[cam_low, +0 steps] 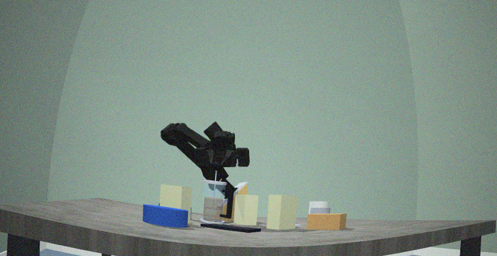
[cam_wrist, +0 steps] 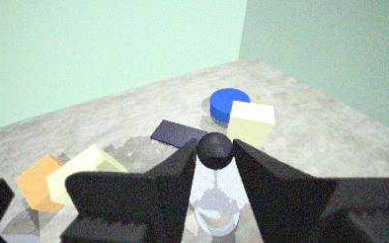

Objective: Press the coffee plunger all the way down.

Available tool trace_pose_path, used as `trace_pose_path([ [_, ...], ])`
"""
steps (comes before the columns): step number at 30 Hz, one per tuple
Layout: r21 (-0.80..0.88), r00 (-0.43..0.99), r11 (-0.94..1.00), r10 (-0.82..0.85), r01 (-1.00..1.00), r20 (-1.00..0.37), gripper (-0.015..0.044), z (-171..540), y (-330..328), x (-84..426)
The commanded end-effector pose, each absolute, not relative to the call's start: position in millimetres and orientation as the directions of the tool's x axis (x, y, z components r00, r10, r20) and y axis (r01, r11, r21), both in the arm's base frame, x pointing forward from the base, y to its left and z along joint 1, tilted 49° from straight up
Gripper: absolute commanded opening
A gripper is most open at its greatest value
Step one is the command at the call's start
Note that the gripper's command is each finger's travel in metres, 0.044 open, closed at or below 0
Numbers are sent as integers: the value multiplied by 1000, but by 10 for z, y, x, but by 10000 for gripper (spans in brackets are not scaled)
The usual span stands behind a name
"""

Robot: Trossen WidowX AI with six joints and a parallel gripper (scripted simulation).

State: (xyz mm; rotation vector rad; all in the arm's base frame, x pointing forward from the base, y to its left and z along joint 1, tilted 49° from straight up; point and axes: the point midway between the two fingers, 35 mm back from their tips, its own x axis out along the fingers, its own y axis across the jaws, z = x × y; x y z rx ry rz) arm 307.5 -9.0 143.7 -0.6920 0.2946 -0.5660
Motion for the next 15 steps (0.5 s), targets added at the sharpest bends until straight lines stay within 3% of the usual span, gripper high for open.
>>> trace_pose_path([
  [1, -700, 791, 603, -606, 383, -89, 125, 1301, -233, 3040],
  [15, -701, 791, 601, -606, 385, -86, 125, 1293, -256, 3115],
])
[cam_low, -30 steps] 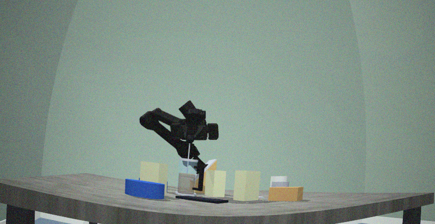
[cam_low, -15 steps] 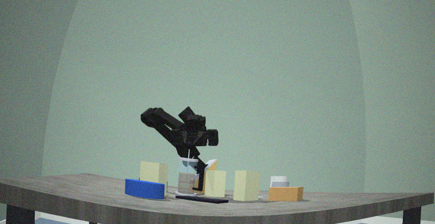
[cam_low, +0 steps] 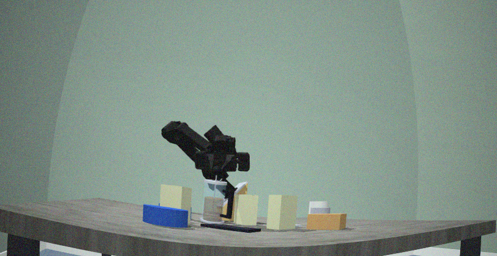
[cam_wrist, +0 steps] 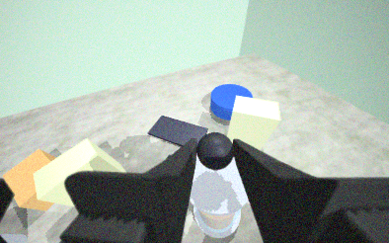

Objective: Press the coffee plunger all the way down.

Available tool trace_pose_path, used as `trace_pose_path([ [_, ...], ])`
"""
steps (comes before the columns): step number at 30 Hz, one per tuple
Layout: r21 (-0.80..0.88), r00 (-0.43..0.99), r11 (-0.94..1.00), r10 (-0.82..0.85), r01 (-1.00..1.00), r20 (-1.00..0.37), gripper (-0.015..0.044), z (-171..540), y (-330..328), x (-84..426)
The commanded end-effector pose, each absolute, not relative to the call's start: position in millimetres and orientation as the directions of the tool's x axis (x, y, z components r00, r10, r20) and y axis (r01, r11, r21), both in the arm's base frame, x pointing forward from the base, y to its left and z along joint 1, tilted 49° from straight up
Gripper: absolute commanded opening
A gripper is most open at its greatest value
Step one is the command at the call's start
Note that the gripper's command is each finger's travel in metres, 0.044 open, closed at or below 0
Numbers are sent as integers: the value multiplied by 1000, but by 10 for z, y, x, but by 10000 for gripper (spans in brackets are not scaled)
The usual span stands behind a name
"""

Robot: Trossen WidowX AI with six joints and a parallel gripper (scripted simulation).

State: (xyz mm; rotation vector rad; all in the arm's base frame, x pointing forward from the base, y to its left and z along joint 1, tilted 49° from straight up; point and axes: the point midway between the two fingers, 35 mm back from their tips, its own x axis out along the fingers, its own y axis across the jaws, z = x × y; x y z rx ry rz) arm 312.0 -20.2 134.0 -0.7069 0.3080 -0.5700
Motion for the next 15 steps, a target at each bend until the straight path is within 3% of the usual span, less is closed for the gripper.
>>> trace_pose_path([
  [1, -701, 791, 601, -606, 385, -86, 125, 1293, -255, 3116],
  [15, -700, 791, 601, -606, 385, -86, 125, 1288, -243, 3140],
])
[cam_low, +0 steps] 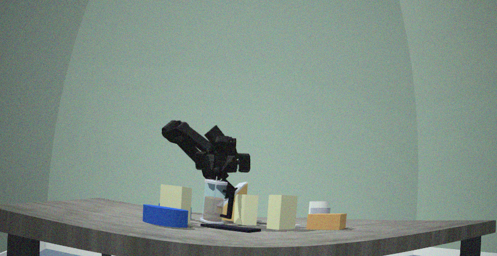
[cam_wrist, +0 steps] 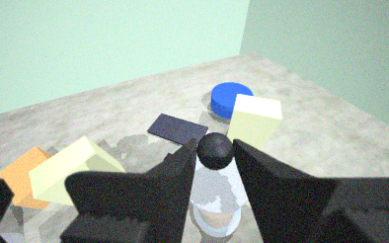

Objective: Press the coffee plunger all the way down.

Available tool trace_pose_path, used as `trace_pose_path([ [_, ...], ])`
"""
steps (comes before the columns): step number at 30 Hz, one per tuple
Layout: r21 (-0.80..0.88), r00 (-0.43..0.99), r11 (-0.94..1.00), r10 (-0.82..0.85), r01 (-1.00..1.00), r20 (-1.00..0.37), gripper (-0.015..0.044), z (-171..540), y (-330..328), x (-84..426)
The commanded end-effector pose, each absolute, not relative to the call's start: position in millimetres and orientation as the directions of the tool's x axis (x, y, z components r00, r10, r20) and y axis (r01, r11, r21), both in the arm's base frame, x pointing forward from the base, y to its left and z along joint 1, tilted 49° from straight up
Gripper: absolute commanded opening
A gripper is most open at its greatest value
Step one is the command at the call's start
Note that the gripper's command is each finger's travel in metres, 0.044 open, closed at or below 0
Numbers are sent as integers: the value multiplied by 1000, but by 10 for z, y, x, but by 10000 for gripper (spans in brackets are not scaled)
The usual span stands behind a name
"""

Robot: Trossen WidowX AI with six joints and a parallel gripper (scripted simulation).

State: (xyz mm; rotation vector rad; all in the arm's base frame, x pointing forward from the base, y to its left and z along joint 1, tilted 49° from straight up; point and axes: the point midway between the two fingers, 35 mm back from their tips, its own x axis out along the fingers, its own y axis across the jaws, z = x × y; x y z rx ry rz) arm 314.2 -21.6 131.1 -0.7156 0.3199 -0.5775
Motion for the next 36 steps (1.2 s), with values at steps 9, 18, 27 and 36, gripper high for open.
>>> trace_pose_path([
  [9, -695, 798, 608, -598, 385, -81, 125, 1309, -215, 3151],
  [18, -695, 798, 608, -598, 385, -81, 178, 1309, -215, 3151],
  [27, -695, 798, 608, -598, 385, -81, 414, 1309, -215, 3151],
  [36, -688, 811, 622, -580, 375, -82, 440, 1416, -66, 3194],
])
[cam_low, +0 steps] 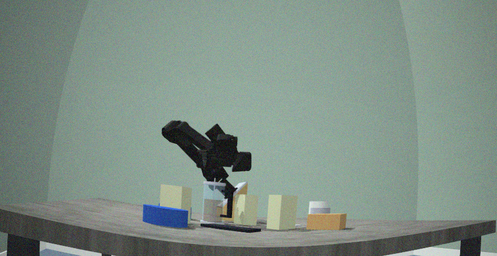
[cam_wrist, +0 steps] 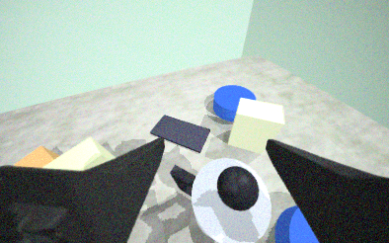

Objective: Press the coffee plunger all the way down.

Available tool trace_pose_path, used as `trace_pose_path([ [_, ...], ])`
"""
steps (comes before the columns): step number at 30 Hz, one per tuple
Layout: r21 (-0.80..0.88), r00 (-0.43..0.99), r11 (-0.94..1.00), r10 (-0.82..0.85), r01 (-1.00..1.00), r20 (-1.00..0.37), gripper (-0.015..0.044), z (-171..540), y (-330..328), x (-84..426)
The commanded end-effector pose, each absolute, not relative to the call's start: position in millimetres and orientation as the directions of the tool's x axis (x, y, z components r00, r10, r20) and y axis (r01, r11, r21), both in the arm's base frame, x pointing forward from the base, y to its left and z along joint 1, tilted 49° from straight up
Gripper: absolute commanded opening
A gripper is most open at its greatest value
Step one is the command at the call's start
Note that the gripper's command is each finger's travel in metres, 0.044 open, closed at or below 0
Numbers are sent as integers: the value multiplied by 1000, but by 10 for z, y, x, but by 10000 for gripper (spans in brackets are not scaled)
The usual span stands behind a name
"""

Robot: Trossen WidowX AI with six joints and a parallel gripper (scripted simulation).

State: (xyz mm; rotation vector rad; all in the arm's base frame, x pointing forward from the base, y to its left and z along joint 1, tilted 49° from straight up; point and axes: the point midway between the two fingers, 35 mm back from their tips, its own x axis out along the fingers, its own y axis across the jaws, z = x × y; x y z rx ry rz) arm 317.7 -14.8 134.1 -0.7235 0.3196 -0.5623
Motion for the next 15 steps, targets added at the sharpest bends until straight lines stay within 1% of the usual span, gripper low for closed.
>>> trace_pose_path([
  [1, -688, 809, 622, -582, 373, -87, 440, 1448, -17, 3181],
  [7, -699, 794, 608, -601, 375, -96, 440, 1800, 335, 2946],
  [15, -703, 793, 604, -602, 376, -94, 440, 1843, 363, 2918],
])
